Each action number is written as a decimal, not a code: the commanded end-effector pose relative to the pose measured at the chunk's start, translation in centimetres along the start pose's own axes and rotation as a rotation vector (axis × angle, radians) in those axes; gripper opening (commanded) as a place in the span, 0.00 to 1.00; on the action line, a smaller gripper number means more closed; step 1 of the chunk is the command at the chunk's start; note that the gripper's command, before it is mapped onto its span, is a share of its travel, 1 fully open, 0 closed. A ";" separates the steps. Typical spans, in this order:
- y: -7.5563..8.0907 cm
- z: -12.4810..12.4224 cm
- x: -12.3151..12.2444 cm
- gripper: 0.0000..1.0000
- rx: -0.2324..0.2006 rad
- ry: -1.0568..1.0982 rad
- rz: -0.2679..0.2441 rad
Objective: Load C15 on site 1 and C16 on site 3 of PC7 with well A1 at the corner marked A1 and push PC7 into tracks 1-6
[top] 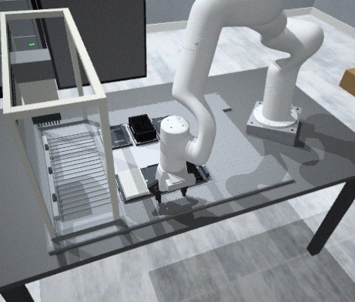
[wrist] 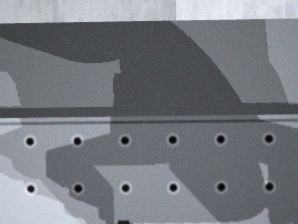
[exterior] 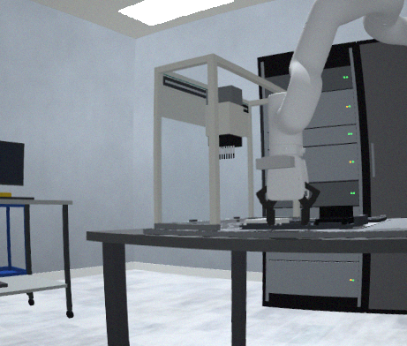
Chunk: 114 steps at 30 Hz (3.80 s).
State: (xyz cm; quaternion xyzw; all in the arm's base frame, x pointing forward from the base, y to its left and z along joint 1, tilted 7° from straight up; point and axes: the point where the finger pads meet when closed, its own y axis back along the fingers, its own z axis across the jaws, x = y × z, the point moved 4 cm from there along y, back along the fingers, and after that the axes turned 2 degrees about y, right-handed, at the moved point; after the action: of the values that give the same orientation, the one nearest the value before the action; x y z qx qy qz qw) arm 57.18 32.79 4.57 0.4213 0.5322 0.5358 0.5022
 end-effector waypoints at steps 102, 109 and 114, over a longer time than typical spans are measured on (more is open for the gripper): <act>-0.7 0.0 -3.5 1.00 -0.002 0.000 0.001; -0.7 -0.1 -3.9 1.00 -0.002 0.000 0.001; -0.7 -0.1 -4.0 1.00 -0.002 0.000 0.001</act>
State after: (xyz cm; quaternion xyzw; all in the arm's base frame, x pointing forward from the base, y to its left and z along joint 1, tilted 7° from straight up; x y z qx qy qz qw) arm 57.67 28.79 4.10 0.4213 0.5321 0.5358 0.5023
